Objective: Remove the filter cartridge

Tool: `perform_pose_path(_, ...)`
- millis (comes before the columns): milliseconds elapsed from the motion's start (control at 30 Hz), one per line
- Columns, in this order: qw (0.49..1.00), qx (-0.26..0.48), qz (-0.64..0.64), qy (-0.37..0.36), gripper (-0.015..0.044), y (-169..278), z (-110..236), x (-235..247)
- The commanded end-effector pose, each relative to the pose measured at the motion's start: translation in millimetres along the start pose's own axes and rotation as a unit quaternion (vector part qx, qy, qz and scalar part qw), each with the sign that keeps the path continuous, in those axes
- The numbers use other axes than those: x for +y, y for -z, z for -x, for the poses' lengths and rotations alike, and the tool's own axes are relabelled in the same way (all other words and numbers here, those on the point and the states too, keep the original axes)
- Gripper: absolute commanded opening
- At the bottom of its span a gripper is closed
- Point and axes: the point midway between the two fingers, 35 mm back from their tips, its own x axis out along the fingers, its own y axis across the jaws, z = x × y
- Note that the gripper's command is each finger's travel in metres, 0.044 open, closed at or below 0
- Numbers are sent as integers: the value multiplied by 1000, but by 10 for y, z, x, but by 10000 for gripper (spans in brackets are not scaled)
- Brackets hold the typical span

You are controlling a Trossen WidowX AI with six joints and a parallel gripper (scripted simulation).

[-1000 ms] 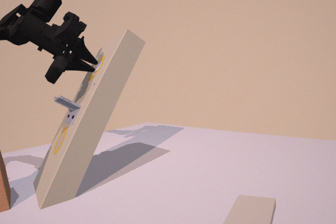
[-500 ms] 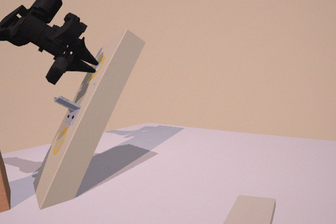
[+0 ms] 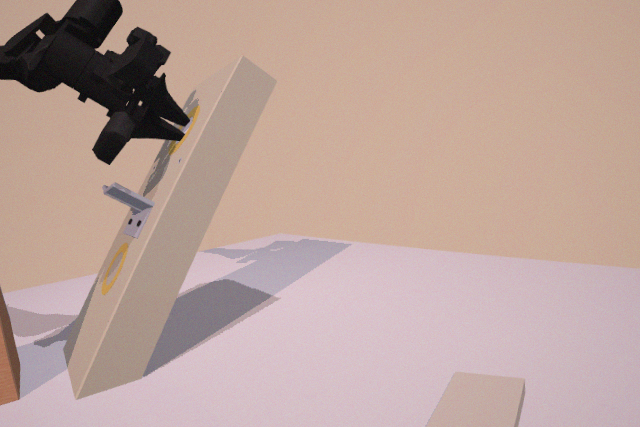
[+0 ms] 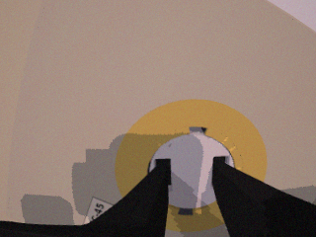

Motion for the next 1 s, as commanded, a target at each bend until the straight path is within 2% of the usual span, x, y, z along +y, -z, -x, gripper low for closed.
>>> perform_pose_path(0, 1000, -1, -3, 2, 118, 0, -30, -9)
perform_pose_path(600, 1000, -1, -2, 2, 118, 0, -78, -9)
perform_pose_path(900, 1000, 0, -3, -3, 58, -6, -35, 1)
perform_pose_path(967, 1000, 0, -3, -3, 5, -6, -35, 1)
